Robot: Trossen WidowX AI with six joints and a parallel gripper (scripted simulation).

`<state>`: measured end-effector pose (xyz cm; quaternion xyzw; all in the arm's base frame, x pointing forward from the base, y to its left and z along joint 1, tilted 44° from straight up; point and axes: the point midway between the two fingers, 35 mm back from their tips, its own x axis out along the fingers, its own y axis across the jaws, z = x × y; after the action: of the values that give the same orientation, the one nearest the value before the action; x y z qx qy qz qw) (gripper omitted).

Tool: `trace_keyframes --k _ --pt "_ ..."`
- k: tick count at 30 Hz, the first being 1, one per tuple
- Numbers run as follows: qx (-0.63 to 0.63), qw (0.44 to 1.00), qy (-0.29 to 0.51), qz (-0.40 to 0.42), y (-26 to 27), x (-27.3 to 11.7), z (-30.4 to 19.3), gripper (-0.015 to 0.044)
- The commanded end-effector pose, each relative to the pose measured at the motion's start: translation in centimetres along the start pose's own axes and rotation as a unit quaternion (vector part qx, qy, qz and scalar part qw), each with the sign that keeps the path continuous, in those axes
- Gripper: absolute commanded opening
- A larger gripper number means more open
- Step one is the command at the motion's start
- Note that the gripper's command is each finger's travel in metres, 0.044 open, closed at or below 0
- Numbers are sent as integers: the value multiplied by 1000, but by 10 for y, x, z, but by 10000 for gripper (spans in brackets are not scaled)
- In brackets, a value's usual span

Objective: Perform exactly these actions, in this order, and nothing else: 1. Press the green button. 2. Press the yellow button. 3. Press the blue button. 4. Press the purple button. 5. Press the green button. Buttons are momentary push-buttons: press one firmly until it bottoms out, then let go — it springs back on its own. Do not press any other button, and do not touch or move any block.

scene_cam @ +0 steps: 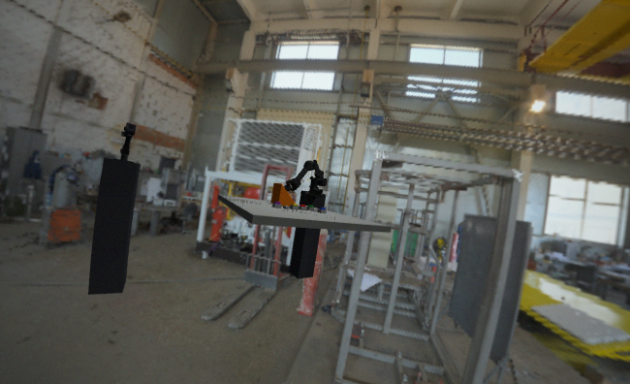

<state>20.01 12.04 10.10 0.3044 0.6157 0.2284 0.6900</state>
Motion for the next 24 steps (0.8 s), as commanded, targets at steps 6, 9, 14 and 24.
trace_keyframes --k 6,9,14,24 --pt "4 1000 2 -1 -2 11 -2 20" --pt "4 1000 2 -1 -2 11 -2 20" --pt "4 1000 2 -1 -2 11 -2 20" --pt "4 1000 2 -1 -2 11 -2 20"
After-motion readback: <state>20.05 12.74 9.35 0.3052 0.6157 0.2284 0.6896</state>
